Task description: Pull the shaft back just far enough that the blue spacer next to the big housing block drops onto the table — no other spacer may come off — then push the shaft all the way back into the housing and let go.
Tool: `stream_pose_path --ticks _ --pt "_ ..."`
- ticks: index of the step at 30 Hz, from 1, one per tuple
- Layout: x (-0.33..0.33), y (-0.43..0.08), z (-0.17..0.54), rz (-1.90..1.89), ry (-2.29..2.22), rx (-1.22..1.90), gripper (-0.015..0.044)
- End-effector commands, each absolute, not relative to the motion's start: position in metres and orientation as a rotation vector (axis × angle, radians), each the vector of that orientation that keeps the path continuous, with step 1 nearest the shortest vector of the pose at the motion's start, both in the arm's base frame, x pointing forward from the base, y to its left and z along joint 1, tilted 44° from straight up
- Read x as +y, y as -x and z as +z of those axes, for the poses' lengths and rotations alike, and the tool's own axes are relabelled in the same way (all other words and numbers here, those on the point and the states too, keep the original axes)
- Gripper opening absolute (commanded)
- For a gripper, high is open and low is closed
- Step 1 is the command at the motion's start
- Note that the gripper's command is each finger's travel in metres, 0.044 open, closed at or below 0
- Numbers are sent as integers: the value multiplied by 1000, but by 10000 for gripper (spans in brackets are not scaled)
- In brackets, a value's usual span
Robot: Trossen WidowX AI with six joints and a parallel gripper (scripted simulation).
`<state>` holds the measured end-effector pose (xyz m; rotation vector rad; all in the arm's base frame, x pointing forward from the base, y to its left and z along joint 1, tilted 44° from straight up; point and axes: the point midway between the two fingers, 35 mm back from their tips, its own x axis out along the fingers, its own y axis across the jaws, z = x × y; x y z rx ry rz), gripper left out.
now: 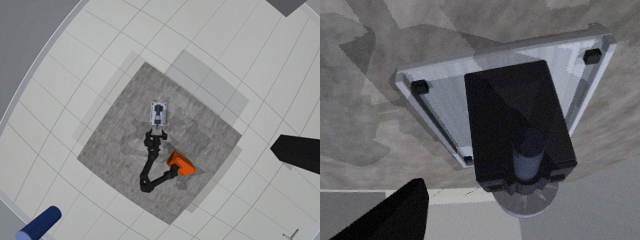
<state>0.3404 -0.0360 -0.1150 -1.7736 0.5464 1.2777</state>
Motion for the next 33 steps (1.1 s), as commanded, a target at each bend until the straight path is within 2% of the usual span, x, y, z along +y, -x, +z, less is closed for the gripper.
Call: stream_pose_path --ticks 1,33 --pt "-35 -345 -122 1277 1776 548 440" --pt "-32 -354 -146 1276 1777 548 440"
